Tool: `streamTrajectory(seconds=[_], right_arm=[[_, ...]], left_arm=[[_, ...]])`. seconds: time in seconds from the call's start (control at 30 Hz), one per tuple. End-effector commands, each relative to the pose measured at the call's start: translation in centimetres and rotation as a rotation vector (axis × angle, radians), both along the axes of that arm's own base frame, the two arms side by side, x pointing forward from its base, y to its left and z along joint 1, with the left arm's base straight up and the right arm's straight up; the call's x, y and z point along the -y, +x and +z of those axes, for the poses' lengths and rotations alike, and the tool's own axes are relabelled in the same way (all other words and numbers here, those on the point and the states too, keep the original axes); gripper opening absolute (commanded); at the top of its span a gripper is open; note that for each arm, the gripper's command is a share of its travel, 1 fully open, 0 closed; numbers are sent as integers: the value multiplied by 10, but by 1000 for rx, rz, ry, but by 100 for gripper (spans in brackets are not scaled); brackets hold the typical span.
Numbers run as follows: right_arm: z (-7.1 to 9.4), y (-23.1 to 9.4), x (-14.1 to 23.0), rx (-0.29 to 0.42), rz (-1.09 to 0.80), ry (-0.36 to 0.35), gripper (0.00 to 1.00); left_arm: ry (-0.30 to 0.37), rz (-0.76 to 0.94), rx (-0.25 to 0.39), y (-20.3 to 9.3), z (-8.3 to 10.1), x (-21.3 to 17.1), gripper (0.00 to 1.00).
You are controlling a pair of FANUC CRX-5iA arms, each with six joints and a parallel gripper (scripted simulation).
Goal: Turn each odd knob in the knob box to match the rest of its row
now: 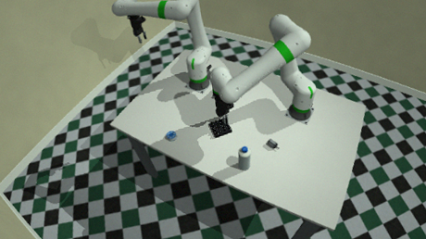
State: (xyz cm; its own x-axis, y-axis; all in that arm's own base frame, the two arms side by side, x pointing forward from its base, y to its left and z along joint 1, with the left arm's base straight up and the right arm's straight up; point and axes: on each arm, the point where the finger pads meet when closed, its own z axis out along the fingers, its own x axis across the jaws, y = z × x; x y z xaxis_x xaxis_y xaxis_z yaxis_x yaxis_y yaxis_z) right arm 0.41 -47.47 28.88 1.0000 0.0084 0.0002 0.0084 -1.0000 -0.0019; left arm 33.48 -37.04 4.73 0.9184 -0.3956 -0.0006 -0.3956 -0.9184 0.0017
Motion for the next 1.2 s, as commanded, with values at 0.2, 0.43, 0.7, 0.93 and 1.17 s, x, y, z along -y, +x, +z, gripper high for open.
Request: streamTrajectory(seconds=[0.2,0.43,0.7,0.93,1.17], right_arm=[[1,0,0,0,0,-2,100],[1,0,0,0,0,-2,100],[1,0,0,0,0,-2,100],[1,0,0,0,0,-2,100],[1,0,0,0,0,-2,100]], left_arm=[[0,172,2,0,1,1,30],[0,343,2,0,1,1,30],[0,556,1,0,1,1,30],[0,691,1,0,1,1,30],[0,875,1,0,1,1,30]])
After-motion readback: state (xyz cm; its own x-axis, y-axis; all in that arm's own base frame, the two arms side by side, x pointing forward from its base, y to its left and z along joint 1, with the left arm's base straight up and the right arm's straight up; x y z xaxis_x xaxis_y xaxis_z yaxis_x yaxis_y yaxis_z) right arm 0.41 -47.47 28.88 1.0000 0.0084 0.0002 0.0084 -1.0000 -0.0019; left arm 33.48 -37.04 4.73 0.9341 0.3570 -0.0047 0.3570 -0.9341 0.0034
